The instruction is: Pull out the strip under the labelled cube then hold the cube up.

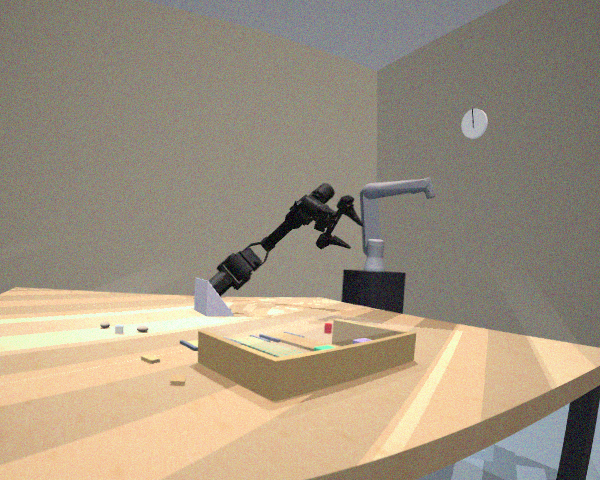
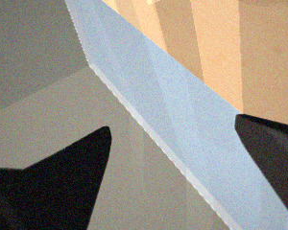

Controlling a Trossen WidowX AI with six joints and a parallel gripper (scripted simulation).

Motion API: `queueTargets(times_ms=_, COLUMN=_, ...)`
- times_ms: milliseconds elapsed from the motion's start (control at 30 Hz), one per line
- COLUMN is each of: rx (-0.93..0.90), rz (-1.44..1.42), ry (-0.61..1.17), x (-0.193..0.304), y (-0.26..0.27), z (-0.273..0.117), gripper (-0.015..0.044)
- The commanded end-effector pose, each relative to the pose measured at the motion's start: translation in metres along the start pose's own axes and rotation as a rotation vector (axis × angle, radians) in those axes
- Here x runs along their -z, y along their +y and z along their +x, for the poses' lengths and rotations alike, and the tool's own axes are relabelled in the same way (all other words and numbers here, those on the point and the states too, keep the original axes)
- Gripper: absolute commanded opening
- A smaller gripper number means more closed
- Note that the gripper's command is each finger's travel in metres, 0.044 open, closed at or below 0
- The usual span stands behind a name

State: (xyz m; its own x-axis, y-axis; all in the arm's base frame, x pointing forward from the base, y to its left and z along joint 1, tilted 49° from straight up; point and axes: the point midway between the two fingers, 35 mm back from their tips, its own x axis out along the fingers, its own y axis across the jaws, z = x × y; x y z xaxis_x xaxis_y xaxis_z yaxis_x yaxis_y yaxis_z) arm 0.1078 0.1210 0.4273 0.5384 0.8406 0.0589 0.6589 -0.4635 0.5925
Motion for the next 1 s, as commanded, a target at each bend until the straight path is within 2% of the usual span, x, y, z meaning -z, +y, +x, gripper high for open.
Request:
queueTargets(times_ms=0, rx=-0.006, rz=-0.009, ry=-0.004, x=-0.001, y=0.002, z=0.0, gripper=0.04)
queueTargets(times_ms=300, rx=-0.056, rz=-0.366, ry=-0.192, x=-0.101, y=0.066, z=0.015, gripper=0.04)
queueTargets(times_ms=467, rx=-0.008, rz=-0.625, ry=-0.329, x=-0.187, y=0.092, z=0.009, gripper=0.04)
queueTargets(times_ms=700, rx=0.092, rz=-0.877, ry=-0.445, x=-0.275, y=0.099, z=-0.01, gripper=0.04)
queueTargets(times_ms=967, rx=0.257, rz=-1.148, ry=-0.528, x=-0.366, y=0.081, z=-0.043, gripper=0.04)
